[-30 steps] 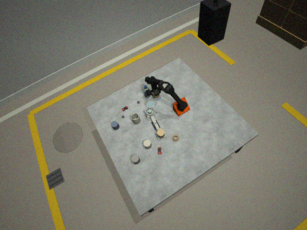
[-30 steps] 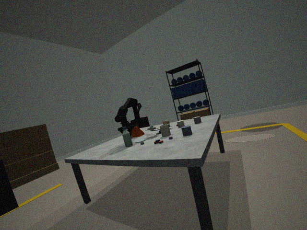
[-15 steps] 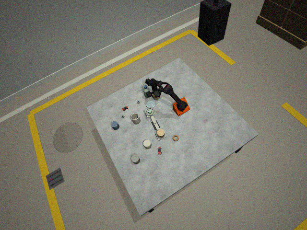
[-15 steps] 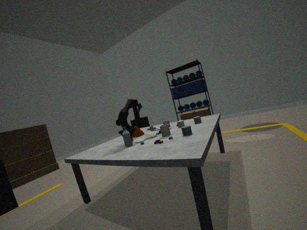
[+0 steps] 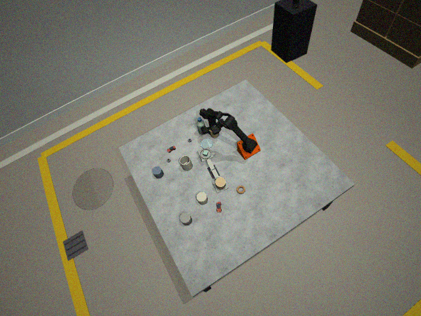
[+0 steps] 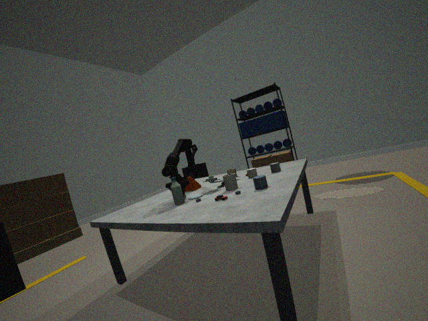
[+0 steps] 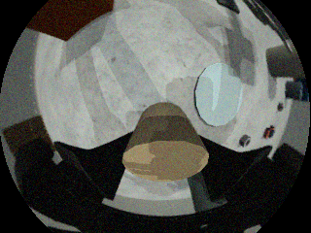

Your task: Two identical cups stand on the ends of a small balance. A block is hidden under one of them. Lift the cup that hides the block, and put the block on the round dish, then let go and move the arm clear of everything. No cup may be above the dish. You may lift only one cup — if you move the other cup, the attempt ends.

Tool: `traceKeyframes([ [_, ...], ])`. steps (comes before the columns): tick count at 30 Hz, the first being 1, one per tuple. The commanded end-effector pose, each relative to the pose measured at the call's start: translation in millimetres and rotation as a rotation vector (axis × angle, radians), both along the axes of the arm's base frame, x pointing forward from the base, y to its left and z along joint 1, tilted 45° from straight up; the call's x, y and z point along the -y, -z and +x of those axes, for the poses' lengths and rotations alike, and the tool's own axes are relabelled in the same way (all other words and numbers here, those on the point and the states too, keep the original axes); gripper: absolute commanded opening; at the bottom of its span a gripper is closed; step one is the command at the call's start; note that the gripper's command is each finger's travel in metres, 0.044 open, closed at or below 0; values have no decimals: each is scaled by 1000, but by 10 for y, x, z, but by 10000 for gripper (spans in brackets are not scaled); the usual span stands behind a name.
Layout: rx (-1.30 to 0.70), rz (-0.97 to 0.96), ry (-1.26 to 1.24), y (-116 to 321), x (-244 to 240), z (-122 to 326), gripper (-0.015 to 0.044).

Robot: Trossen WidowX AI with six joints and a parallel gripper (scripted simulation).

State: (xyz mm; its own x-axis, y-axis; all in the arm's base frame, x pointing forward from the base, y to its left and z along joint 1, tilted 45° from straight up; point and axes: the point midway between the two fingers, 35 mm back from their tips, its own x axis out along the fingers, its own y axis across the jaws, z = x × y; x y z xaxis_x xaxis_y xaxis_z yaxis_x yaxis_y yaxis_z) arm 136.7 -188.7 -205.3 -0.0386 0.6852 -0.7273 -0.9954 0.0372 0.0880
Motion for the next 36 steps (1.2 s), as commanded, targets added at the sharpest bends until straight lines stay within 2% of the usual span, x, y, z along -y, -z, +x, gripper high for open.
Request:
traceKeyframes([
  [1, 1, 1, 0, -1, 3, 0, 315],
  [6, 1, 0, 1, -83, 89, 9, 440],
  [9, 1, -1, 4, -373, 352, 20, 440],
  [16, 1, -1, 4, -397, 371, 20, 440],
  [23, -118, -21, 137, -769, 282, 514, 260],
  [36, -400, -16, 439, -1750, -399, 1524, 260],
])
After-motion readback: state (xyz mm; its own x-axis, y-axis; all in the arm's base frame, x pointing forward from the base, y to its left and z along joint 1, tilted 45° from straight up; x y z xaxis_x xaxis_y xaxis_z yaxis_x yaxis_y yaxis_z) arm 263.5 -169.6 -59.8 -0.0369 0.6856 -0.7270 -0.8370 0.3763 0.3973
